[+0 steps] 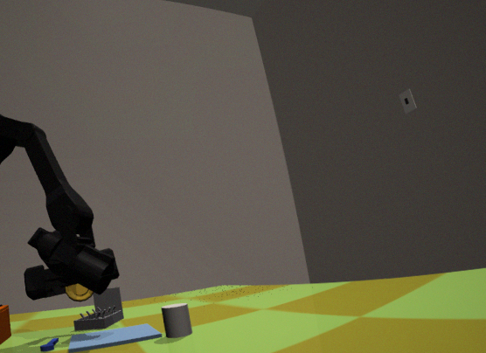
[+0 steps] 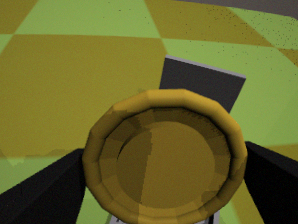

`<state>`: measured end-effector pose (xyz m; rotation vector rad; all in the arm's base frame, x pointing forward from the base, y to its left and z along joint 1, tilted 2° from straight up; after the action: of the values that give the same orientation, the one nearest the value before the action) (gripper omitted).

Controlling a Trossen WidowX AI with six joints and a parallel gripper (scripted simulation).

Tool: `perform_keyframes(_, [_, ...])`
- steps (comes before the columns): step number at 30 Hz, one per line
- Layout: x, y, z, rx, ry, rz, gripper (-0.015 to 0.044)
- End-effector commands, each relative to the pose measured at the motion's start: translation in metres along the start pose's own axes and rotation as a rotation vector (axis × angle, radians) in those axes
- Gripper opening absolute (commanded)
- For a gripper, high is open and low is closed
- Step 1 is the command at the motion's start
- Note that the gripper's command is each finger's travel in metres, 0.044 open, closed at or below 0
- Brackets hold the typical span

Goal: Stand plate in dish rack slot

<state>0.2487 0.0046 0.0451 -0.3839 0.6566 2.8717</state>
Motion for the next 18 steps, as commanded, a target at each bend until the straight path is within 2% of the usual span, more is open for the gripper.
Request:
perform_keyframes(1, [0.0028, 0.0015, -0.0036, -0.059, -0.087, -0.088, 0.0])
perform_keyframes(9, [0.0023, 0.0086, -0.0095, -0.166, -0.214, -0.259, 0.0])
perform_keyframes(18, [0.0022, 0.0093, -0.0099, -0.174, -0.224, -0.273, 0.0])
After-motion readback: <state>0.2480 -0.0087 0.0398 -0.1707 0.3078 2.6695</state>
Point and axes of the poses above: the point midway between the two fingers, 35 mm back from their tips, its own y axis back along the fingers, its own x axis across the jaws, z = x × y, the point moved 1 cm from there along y, back along the fingers, and after that the axes turned 8 degrees about y, right-handed, at the moved point
